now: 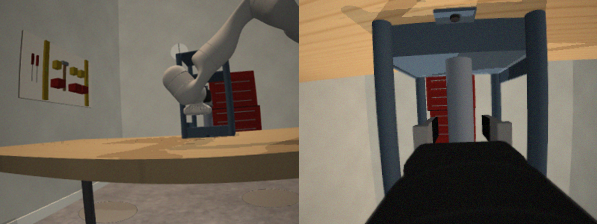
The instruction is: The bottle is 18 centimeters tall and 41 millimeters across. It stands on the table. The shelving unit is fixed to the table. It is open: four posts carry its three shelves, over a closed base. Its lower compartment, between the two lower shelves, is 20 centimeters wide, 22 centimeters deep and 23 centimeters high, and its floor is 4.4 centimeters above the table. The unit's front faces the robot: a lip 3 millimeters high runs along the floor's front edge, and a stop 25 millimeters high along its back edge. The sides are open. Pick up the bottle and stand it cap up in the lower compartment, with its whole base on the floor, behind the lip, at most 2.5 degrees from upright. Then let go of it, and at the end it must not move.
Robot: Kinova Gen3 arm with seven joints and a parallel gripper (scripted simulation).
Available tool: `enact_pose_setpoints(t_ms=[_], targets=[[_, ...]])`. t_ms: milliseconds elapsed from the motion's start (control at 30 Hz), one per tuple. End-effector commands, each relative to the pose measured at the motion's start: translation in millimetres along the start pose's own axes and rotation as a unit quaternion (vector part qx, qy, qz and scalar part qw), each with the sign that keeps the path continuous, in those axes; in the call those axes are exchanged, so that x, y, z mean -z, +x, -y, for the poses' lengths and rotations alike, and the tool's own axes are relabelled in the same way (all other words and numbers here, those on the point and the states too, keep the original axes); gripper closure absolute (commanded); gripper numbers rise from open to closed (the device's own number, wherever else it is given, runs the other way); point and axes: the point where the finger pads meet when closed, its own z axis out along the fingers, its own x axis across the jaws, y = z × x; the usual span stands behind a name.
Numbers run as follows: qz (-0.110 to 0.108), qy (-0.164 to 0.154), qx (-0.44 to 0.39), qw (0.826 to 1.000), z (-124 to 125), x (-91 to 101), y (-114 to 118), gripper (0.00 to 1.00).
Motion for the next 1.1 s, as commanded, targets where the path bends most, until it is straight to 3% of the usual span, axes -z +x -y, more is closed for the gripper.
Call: enact_pose_setpoints(t_ms=[0,267,500,1067], targets=[[-0.004,0.001,-0.002,1.000,0.5,9.8,2.5,0.00],[-0.004,0.001,-0.002,1.000,0.5,31.5,2.3,0.00],[-0.004,0.001,-0.002,1.000,0.5,39.6,2.3,0.00],[-0.004,0.001,-0.002,1.000,-0.3,43.4,2.2,0.00]])
